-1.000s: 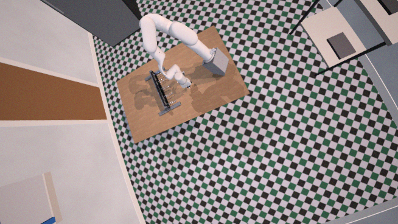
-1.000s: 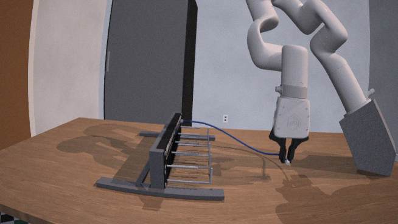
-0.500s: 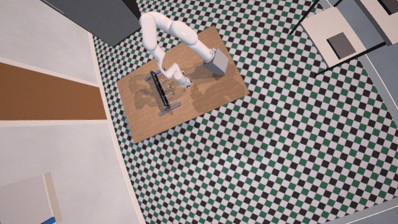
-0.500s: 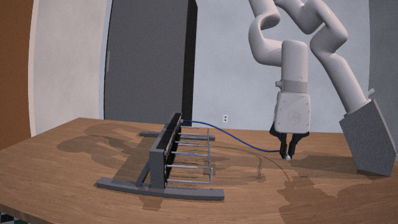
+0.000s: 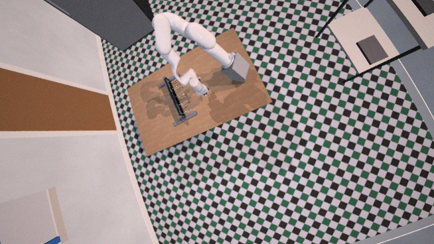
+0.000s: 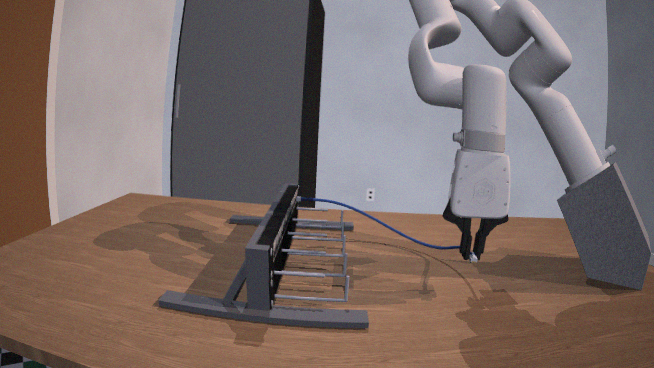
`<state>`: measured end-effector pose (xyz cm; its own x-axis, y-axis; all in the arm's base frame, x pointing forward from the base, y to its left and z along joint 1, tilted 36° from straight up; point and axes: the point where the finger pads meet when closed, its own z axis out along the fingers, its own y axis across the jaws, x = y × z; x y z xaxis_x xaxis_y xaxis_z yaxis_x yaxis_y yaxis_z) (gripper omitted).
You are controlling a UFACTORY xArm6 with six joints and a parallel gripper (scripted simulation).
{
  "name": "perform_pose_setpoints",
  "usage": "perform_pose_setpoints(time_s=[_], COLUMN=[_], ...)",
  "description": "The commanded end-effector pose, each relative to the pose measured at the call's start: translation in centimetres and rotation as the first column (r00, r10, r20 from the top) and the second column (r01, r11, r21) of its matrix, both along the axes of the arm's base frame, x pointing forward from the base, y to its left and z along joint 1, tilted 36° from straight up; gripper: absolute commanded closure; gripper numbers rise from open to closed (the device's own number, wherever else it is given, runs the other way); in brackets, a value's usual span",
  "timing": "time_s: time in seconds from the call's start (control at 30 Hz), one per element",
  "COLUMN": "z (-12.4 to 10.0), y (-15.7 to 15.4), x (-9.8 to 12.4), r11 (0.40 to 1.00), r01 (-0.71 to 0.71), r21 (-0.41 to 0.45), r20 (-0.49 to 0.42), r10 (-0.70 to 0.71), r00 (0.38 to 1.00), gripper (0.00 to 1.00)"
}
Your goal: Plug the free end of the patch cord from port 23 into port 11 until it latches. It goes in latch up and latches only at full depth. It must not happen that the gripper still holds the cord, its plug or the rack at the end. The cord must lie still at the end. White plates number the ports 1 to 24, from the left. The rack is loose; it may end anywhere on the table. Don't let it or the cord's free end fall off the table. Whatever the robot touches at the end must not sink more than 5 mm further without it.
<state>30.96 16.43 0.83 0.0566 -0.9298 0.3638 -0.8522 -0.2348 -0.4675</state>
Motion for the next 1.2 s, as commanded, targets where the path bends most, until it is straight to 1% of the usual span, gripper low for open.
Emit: perform_pose_setpoints(time_s=[0.0, 0.37, 0.6, 0.87, 0.93, 1.03, 1.17], z=[0.1, 0.5, 2.2, 4.8, 4.8, 6.2, 7.3], y=[0.1, 0.0, -0.2, -0.5, -0.5, -0.6, -0.7], x=[0.0, 0.5, 2.2, 4.7, 4.7, 6.1, 7.2], r11=[1.000, 0.999, 0.985, 0.927, 0.927, 0.880, 0.835], r01=[-0.001, 0.027, 0.144, 0.302, 0.302, 0.378, 0.434], r21=[0.002, 0.020, 0.101, 0.222, 0.222, 0.287, 0.339], r20=[0.001, 0.011, 0.046, 0.078, 0.078, 0.085, 0.086], r10=[0.001, -0.028, -0.149, -0.325, -0.325, -0.416, -0.487], r00=[1.000, 1.000, 0.988, 0.942, 0.942, 0.905, 0.869], gripper=[1.00, 1.00, 1.00, 1.00, 1.00, 1.00, 1.00])
